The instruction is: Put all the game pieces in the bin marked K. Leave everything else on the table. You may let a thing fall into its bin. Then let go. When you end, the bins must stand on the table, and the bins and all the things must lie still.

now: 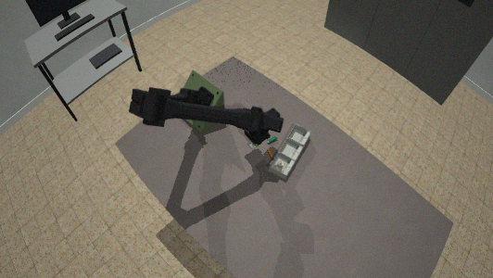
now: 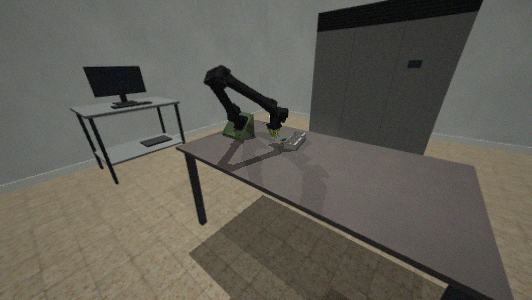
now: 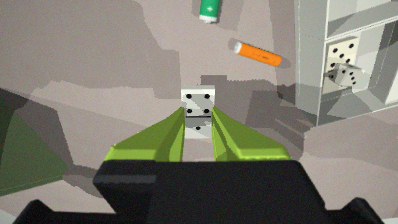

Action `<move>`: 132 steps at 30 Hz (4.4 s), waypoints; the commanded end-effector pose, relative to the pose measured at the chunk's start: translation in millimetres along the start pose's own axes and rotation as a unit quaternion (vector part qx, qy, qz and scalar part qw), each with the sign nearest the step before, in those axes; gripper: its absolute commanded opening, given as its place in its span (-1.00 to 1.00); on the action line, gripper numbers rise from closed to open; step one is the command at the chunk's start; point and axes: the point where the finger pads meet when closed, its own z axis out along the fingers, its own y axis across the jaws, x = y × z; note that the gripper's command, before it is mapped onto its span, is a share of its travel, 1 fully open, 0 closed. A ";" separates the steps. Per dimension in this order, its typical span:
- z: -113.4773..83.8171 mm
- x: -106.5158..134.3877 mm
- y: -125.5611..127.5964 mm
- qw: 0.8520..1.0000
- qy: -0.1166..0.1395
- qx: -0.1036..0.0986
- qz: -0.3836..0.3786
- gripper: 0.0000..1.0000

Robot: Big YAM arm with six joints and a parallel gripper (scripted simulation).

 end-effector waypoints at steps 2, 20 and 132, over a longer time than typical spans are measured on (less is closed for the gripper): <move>-26.3 -4.7 -22.9 0.999 -0.012 0.022 0.026 -0.61; -32.5 -0.9 -24.7 0.999 -0.010 0.016 0.031 -0.61; -6.8 -41.0 -140.4 0.983 -0.001 0.016 -0.180 -0.61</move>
